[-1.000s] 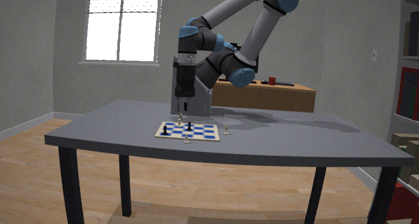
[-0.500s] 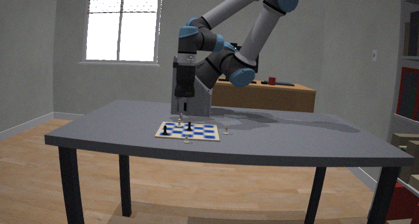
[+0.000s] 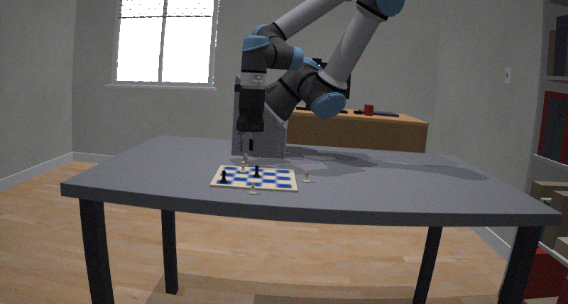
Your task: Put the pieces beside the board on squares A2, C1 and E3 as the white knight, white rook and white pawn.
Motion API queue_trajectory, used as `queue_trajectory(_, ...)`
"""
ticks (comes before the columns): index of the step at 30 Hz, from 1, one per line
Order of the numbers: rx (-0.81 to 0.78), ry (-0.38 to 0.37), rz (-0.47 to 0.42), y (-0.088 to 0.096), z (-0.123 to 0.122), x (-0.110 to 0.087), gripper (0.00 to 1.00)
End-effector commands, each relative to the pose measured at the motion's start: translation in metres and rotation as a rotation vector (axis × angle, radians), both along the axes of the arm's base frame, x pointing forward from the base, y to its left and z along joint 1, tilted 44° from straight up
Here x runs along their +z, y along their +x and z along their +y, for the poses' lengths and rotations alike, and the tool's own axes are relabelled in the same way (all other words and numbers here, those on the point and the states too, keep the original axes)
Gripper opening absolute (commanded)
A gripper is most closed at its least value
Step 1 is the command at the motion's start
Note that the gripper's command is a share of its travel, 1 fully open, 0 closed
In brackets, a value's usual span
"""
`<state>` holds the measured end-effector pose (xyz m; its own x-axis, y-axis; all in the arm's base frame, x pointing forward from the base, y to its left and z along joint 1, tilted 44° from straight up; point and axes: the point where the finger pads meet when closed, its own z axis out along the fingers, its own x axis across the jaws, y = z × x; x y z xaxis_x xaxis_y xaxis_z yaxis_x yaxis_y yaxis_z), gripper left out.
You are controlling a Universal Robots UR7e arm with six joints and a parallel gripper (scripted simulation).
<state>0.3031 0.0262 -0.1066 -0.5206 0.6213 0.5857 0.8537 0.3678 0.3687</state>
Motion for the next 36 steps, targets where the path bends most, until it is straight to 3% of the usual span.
queue_trajectory(1,0.0,0.002,0.002,-0.0011,0.0015,-0.0002,0.73)
queue_trajectory(36,-0.001,0.002,0.001,-0.0016,0.0018,0.0005,0.73)
